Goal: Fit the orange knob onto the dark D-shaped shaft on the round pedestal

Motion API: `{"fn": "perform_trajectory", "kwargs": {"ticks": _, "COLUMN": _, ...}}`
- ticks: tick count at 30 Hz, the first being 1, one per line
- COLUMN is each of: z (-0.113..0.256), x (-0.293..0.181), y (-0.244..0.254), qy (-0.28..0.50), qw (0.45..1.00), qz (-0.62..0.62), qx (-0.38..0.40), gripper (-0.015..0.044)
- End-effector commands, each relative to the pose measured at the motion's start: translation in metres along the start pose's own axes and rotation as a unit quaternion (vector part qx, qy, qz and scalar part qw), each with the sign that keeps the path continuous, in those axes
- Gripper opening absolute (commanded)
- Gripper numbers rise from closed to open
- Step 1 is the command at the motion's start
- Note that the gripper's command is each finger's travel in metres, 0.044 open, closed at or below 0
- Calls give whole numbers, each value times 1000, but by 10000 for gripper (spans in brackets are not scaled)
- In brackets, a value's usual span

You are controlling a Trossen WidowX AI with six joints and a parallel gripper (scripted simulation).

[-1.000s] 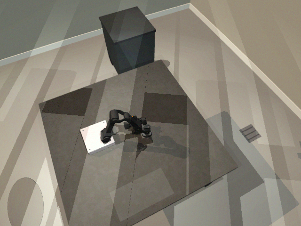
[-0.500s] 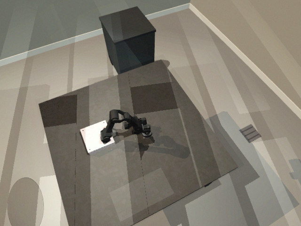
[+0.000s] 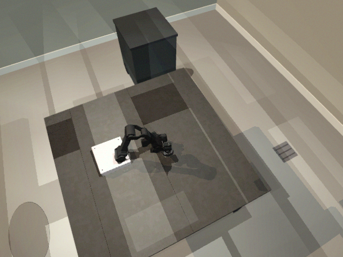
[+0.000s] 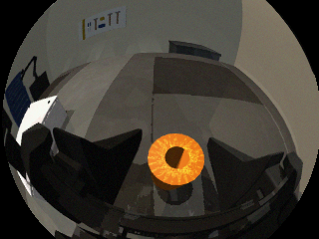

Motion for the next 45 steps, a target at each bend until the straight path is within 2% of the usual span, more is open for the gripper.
{"fn": "perform_trajectory", "kwargs": {"ticks": 1, "z": 0, "x": 0, "y": 0, "qy": -1, "qw": 1000, "qz": 0, "qx": 0, "gripper": 418}}
{"fn": "perform_trajectory", "kwargs": {"ticks": 2, "z": 0, "x": 0, "y": 0, "qy": -1, "qw": 1000, "qz": 0, "qx": 0, "gripper": 440}}
{"fn": "perform_trajectory", "kwargs": {"ticks": 8, "z": 1, "x": 2, "y": 0, "qy": -1, "qw": 1000, "qz": 0, "qx": 0, "gripper": 440}}
{"fn": "perform_trajectory", "kwargs": {"ticks": 14, "z": 38, "x": 67, "y": 12, "qy": 0, "qw": 1000, "qz": 1, "qx": 0, "gripper": 440}}
{"fn": "perform_trajectory", "kwargs": {"ticks": 21, "z": 39, "x": 70, "y": 13, "qy": 7, "qw": 1000, "qz": -1, "qx": 2, "gripper": 440}}
{"fn": "perform_trajectory", "kwargs": {"ticks": 23, "z": 32, "x": 78, "y": 13, "qy": 67, "qw": 998, "qz": -11, "qx": 15, "gripper": 440}}
{"fn": "perform_trajectory", "kwargs": {"ticks": 27, "z": 16, "x": 105, "y": 17, "qy": 251, "qw": 968, "qz": -26, "qx": 18, "gripper": 440}}
{"fn": "perform_trajectory", "kwargs": {"ticks": 33, "z": 8, "x": 153, "y": 29, "qy": 471, "qw": 879, "qz": -4, "qx": -80, "gripper": 440}}
{"fn": "perform_trajectory", "kwargs": {"ticks": 45, "z": 8, "x": 158, "y": 31, "qy": 489, "qw": 867, "qz": 2, "qx": -97, "gripper": 440}}
Point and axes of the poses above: the point midway between the two fingers, 35 mm back from their tips, its own z axis back along the fingers, its own y axis across the jaws, x = y × z, the point moved 8 cm from there along z, back along the fingers, and after that the axes turned 11 degrees about -z, right-handed, at the moved point
